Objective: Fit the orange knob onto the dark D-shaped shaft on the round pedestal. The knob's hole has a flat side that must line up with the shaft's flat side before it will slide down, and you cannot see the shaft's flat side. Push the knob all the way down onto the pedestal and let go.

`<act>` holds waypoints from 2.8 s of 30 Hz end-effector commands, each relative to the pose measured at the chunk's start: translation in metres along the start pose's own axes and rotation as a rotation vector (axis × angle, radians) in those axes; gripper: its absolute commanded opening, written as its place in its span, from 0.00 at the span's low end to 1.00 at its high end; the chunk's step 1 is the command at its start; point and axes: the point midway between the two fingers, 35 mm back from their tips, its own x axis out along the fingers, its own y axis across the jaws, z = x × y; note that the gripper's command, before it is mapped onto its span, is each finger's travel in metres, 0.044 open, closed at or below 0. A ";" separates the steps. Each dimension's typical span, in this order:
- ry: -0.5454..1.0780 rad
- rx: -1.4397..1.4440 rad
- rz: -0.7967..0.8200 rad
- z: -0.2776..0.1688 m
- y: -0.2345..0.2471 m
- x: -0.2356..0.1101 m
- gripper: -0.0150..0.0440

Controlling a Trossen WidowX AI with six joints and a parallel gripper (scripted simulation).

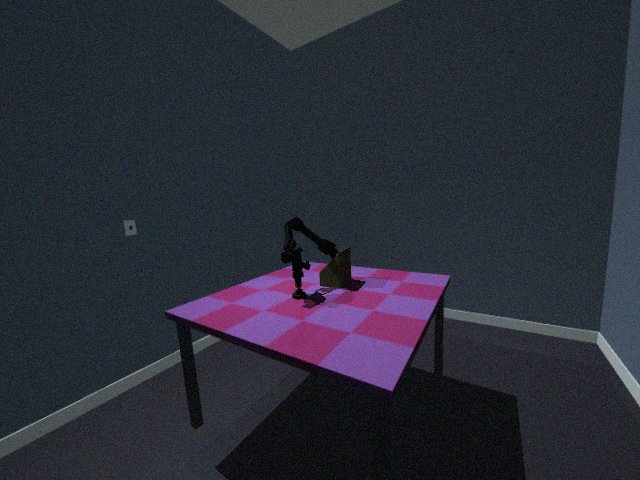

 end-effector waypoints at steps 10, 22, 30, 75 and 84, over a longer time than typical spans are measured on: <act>0.001 -0.107 0.001 -0.001 0.000 0.002 0.25; 0.001 -0.107 0.002 0.001 0.001 0.003 0.25; 0.001 -0.107 0.002 0.001 0.001 0.004 0.25; 0.001 -0.316 0.002 0.000 0.001 0.003 0.25; 0.001 -0.344 0.002 -0.001 0.001 -0.001 0.25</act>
